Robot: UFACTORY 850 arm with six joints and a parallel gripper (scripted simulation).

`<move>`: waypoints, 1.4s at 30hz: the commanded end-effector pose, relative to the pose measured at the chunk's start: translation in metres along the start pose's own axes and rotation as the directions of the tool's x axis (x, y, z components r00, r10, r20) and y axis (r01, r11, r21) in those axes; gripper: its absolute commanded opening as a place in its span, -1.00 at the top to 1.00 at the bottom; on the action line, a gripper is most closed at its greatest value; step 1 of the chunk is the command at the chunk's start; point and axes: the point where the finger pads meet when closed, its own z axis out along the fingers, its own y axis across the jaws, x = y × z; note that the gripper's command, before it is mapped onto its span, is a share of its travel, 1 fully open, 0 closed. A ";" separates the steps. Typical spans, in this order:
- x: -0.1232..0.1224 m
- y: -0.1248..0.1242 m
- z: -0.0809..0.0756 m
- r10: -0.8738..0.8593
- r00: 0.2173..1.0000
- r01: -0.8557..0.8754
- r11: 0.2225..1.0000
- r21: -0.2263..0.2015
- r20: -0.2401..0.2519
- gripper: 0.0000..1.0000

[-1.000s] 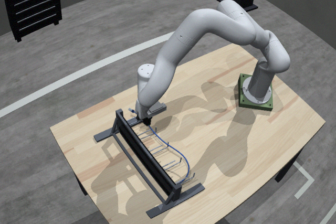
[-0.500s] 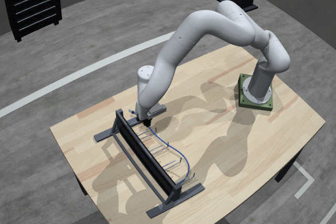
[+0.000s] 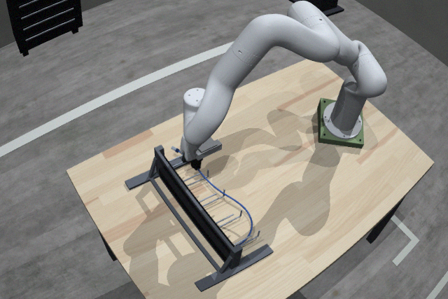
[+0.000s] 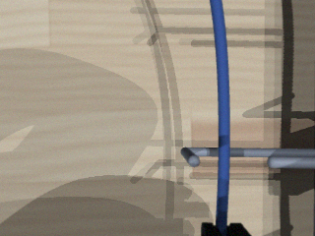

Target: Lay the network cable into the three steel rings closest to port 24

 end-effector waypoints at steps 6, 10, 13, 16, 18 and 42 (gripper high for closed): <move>0.000 0.002 -0.001 0.000 1.000 0.000 1.000 -0.002 0.001 1.00; 0.000 0.004 -0.001 0.000 1.000 0.000 1.000 -0.002 0.001 1.00; 0.000 0.004 -0.001 0.000 1.000 0.000 1.000 -0.002 0.001 1.00; 0.000 0.007 -0.001 0.000 1.000 0.000 1.000 -0.002 0.001 1.00; 0.000 0.010 -0.001 0.000 1.000 0.000 1.000 -0.002 0.001 1.00; 0.000 0.040 -0.001 0.000 1.000 0.000 1.000 -0.003 0.001 1.00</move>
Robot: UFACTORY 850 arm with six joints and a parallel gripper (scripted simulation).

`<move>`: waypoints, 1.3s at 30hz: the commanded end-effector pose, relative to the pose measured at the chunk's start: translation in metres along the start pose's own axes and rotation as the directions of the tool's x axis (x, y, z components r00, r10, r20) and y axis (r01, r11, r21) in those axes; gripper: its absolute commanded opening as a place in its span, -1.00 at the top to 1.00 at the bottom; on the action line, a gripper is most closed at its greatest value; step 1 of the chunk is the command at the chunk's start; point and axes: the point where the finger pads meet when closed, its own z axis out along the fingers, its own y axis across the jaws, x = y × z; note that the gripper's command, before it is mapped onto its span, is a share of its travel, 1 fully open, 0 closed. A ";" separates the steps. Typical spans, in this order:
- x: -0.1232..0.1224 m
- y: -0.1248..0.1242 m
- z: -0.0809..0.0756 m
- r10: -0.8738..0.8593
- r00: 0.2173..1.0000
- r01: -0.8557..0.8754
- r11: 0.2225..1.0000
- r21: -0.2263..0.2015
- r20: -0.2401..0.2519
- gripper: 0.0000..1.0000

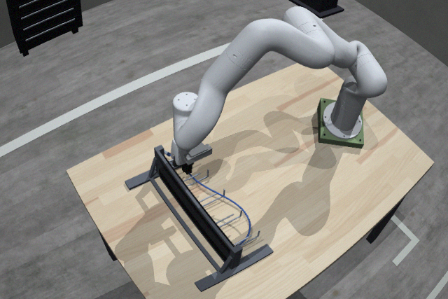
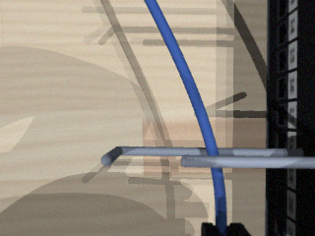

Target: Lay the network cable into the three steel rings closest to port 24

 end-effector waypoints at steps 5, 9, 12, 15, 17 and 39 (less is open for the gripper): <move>0.000 0.004 -0.001 0.000 1.000 0.000 1.000 -0.002 0.001 1.00; 0.000 0.005 -0.001 0.000 1.000 0.000 1.000 -0.002 0.001 1.00; 0.000 0.005 -0.001 0.000 1.000 0.000 1.000 -0.002 0.001 1.00; 0.000 0.005 -0.001 0.000 1.000 0.000 1.000 -0.002 0.001 1.00; 0.000 0.005 -0.001 0.000 1.000 0.000 1.000 -0.002 0.001 1.00; 0.000 0.005 -0.001 0.000 1.000 0.000 1.000 -0.002 0.001 0.31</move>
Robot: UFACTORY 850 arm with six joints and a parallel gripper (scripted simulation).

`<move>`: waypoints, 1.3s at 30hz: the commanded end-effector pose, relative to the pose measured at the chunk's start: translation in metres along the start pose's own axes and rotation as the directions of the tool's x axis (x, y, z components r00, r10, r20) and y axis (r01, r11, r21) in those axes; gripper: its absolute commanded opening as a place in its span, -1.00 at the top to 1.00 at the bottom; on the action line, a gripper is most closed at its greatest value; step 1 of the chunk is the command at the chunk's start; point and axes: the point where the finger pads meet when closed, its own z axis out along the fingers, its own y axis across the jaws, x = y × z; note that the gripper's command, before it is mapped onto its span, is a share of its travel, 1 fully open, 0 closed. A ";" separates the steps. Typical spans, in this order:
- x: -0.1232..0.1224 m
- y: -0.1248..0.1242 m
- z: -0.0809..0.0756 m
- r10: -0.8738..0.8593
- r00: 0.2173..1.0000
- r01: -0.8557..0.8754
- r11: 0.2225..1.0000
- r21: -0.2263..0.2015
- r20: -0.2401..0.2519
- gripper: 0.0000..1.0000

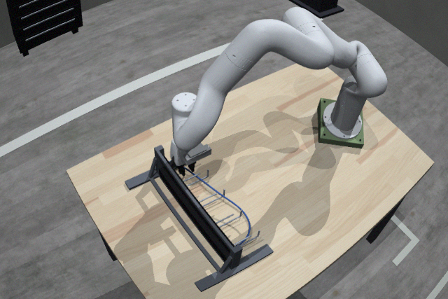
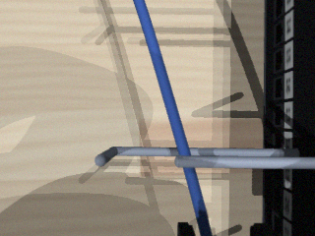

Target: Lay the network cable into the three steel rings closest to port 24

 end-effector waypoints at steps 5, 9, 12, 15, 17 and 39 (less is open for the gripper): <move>0.000 0.002 -0.002 0.000 1.000 0.000 1.000 -0.005 0.001 0.31; 0.000 0.002 -0.002 0.000 1.000 0.000 1.000 -0.005 0.001 0.31; 0.000 0.002 -0.002 0.000 1.000 0.000 1.000 -0.005 0.001 0.31; 0.000 0.002 -0.002 0.000 1.000 0.000 1.000 -0.005 0.001 0.31; 0.000 0.002 -0.002 0.000 1.000 0.000 1.000 -0.005 0.001 0.31; 0.000 0.002 -0.017 0.000 1.000 0.000 1.000 -0.005 0.001 0.31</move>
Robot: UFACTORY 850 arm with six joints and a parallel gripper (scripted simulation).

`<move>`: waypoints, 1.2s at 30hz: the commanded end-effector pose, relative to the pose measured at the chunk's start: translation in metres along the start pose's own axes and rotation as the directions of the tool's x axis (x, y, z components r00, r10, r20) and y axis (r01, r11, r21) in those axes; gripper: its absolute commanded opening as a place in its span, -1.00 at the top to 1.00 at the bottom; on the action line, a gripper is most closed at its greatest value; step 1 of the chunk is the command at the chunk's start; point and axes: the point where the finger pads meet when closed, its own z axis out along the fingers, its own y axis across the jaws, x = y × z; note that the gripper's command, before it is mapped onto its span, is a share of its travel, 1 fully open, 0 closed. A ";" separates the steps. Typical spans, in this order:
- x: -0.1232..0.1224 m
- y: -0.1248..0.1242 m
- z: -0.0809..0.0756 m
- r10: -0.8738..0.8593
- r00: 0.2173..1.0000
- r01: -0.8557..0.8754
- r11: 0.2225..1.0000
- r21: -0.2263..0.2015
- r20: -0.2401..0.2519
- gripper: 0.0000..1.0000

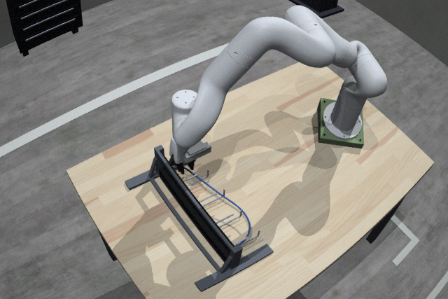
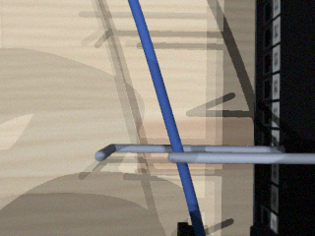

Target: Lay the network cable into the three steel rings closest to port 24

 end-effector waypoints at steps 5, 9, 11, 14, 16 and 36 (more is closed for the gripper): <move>0.000 0.000 -0.020 0.000 1.000 0.000 1.000 0.002 -0.001 0.31; 0.000 0.000 -0.033 0.000 1.000 0.000 1.000 0.002 -0.001 0.31; 0.000 0.000 -0.036 0.000 1.000 0.000 1.000 0.002 -0.001 0.31; 0.000 0.000 -0.042 0.000 1.000 0.000 1.000 0.002 -0.001 0.31; 0.000 0.000 -0.048 0.000 1.000 0.000 1.000 0.002 -0.001 0.31; 0.000 0.000 -0.068 0.000 1.000 0.000 1.000 0.002 -0.001 1.00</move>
